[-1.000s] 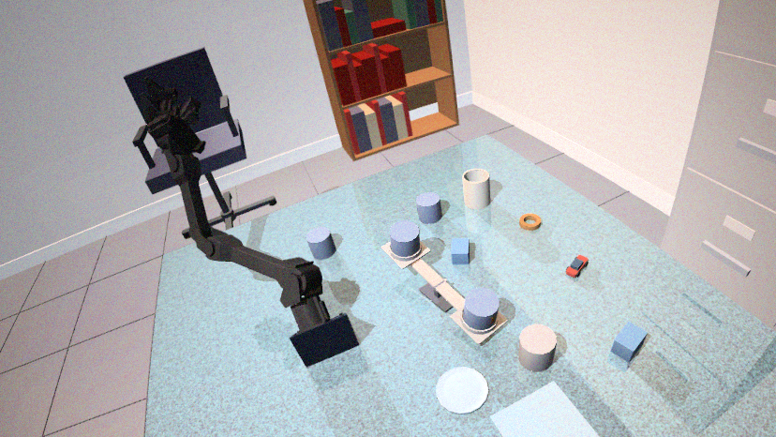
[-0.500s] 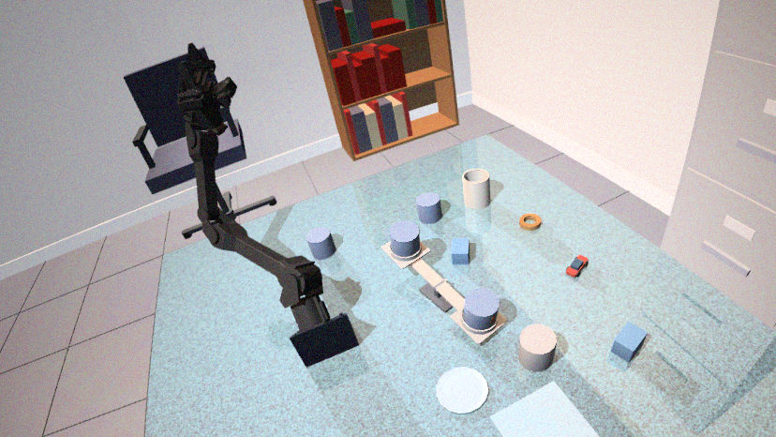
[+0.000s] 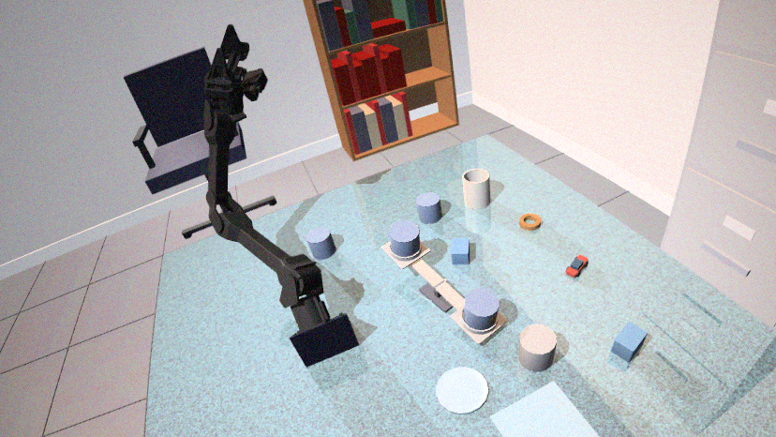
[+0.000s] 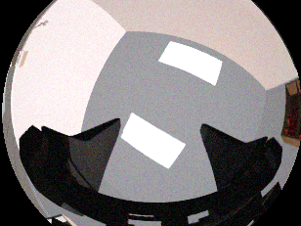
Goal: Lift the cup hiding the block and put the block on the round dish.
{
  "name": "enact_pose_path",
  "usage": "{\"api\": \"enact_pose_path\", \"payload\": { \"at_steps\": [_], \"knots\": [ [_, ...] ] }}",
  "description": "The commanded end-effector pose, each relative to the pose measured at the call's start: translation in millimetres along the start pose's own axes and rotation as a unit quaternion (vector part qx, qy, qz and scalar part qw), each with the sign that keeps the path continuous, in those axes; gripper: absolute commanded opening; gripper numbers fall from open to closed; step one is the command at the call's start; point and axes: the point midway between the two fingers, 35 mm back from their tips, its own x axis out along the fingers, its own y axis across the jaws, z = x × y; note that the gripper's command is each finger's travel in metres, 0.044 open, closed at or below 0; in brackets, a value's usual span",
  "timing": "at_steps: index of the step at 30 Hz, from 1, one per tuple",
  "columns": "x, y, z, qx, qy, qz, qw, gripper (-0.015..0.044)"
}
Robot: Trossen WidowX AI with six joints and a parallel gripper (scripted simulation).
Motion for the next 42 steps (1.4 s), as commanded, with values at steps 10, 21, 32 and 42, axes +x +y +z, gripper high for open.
{"api": "enact_pose_path", "payload": {
  "at_steps": [10,21,32,42],
  "knots": [
    [33,31,43,-0.024,-0.042,0.060,0.997,0.0440],
    [66,80,115,-0.036,-0.153,0.132,0.979,0.0440],
    [80,140,179,-0.027,-0.260,0.219,0.940,0.0440],
    [76,195,229,0.006,-0.343,0.308,0.887,0.0440]
  ]
}}
